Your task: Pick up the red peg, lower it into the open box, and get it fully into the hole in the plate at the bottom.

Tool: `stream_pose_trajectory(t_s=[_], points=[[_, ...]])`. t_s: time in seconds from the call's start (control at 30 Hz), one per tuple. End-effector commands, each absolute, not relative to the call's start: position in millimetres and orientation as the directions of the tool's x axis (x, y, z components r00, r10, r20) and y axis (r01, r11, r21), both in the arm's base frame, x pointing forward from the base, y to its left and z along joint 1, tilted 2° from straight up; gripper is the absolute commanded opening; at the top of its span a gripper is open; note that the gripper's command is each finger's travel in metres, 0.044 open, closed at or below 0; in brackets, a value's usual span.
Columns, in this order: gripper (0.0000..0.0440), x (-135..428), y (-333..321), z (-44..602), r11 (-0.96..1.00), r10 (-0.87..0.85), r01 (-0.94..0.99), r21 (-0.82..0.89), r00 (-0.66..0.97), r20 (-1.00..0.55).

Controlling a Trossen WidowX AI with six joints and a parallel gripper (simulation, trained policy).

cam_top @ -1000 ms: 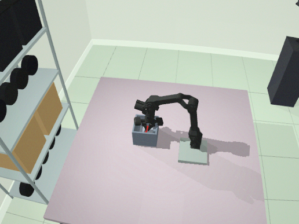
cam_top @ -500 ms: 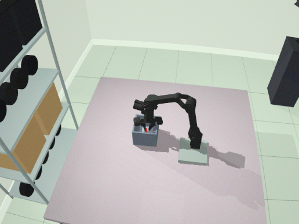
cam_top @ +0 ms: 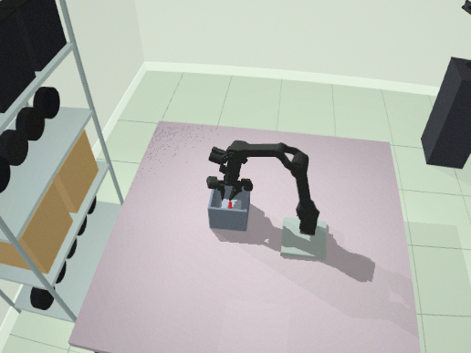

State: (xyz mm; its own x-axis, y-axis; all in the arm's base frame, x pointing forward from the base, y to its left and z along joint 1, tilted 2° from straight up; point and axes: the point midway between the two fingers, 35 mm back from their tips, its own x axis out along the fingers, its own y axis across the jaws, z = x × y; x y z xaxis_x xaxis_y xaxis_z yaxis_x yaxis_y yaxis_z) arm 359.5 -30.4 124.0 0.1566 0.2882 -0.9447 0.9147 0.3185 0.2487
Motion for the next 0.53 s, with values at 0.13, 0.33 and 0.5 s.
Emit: stream_pose_trajectory(t_s=[0.13,0.33,0.5], points=[[0.0187,365.9,-30.3,136.3,0.296,0.357,0.906,0.301,0.188,-0.915],[0.0189,371.4,-33.5,142.0,0.290,0.386,0.898,0.330,0.205,-0.899],[0.0187,376.8,-36.5,145.5,0.291,0.406,0.889,0.355,0.221,-0.887]])
